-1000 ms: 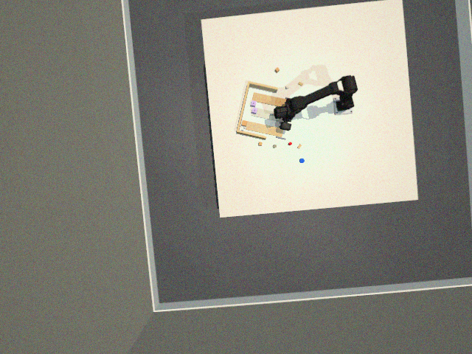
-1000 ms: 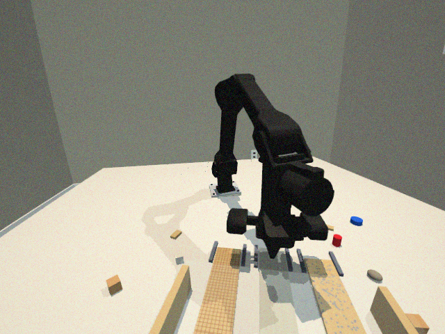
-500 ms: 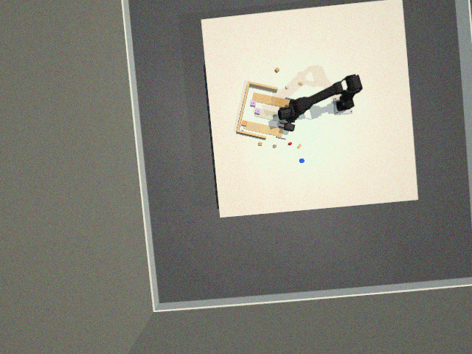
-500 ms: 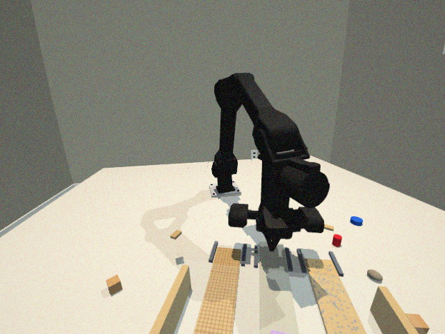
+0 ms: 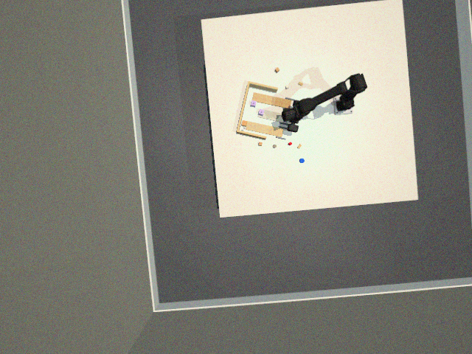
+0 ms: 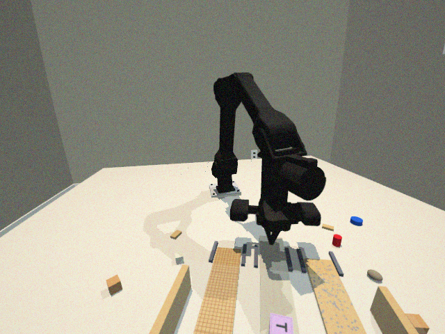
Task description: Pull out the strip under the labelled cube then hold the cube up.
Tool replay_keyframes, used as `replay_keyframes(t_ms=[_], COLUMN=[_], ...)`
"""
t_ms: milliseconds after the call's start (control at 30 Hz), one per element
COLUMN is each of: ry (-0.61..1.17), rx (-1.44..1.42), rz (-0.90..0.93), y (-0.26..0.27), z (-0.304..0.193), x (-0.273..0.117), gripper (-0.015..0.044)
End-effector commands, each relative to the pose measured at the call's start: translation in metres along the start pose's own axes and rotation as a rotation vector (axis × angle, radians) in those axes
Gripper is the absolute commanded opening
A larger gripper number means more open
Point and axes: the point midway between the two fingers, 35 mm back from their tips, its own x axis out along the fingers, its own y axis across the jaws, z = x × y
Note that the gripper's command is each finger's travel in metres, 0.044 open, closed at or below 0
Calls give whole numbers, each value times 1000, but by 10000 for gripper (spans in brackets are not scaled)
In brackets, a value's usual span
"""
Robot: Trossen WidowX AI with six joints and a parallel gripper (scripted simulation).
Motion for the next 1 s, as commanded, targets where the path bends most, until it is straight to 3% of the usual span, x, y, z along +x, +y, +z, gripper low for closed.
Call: replay_keyframes(t_ms=[0, 967], ry=[18, 23], rx=[3, 3], rz=[-5, -4], y=[-1, -1], z=[-12, -55], x=[4, 4], gripper=[0, 0])
